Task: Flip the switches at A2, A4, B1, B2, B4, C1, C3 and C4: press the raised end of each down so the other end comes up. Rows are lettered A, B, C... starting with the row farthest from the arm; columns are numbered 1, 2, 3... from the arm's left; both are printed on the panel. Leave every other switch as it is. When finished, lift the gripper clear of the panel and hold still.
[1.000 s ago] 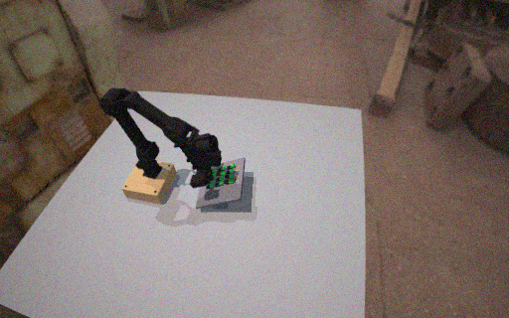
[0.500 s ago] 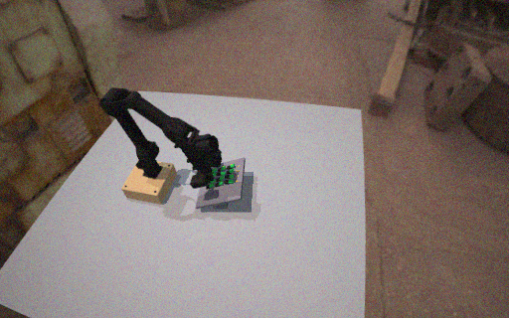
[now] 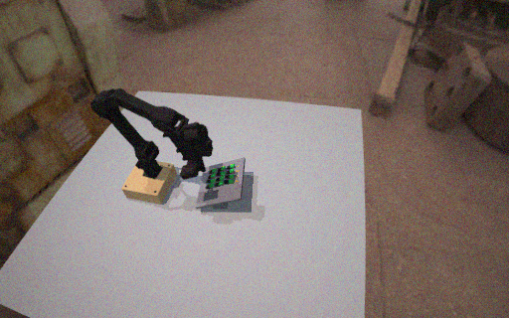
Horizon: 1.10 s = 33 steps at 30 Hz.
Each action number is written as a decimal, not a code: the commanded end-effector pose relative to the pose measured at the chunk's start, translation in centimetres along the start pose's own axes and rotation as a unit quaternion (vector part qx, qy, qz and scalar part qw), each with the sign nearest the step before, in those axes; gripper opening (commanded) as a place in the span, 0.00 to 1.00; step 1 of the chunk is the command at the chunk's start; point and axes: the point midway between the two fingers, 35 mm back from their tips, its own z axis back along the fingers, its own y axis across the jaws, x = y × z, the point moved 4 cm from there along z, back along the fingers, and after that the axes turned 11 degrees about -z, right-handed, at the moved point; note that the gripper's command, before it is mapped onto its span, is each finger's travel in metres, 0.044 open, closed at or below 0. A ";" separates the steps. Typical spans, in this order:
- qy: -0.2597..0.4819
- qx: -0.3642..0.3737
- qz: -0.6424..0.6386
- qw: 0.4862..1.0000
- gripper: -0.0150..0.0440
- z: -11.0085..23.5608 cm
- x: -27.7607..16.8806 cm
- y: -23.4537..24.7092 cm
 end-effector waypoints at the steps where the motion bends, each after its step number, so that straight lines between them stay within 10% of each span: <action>1: -0.003 -0.002 -0.002 1.000 0.25 0.3 0.4 -1.7; 33: 0.009 -0.004 -0.002 1.000 0.25 -5.6 0.7 -1.9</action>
